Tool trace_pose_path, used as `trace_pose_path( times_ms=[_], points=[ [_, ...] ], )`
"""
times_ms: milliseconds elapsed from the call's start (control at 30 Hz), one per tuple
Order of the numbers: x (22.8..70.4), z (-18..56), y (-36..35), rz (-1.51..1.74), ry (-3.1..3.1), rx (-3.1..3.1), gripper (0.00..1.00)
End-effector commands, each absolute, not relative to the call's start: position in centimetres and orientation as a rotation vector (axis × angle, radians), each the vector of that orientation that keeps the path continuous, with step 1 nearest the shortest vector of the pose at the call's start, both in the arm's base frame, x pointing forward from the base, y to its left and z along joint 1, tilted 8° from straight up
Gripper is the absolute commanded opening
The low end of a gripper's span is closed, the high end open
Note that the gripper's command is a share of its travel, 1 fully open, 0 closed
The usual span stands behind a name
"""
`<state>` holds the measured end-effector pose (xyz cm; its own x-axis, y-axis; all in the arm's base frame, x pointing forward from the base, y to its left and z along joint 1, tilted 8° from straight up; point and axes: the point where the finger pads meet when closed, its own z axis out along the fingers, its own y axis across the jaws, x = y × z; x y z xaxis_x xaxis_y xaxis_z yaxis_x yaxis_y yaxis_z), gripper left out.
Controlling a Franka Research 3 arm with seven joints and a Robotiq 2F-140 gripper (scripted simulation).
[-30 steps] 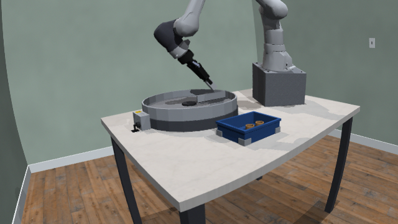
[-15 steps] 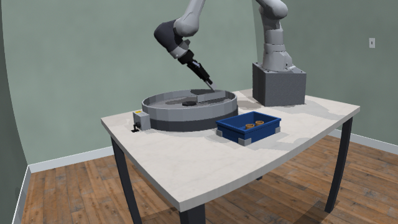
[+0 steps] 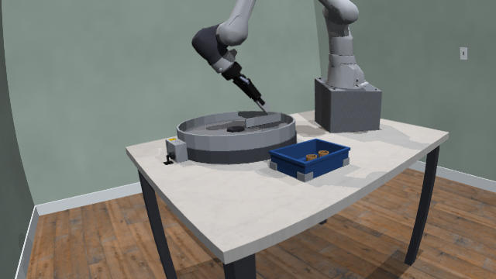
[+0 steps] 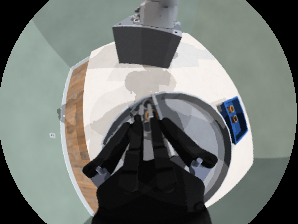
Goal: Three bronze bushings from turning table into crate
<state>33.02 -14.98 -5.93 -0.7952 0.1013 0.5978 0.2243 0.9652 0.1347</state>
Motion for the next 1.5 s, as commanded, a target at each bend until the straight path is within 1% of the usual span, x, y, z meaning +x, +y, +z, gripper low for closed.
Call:
trace_pose_path(
  times_ms=[0, 1467],
  points=[
    [32.97, -5.95, -15.12, -0.259, -2.492, -0.230, 0.06],
    [33.00, -6.82, -15.02, -0.259, -2.492, -0.230, 0.06]
  ],
)
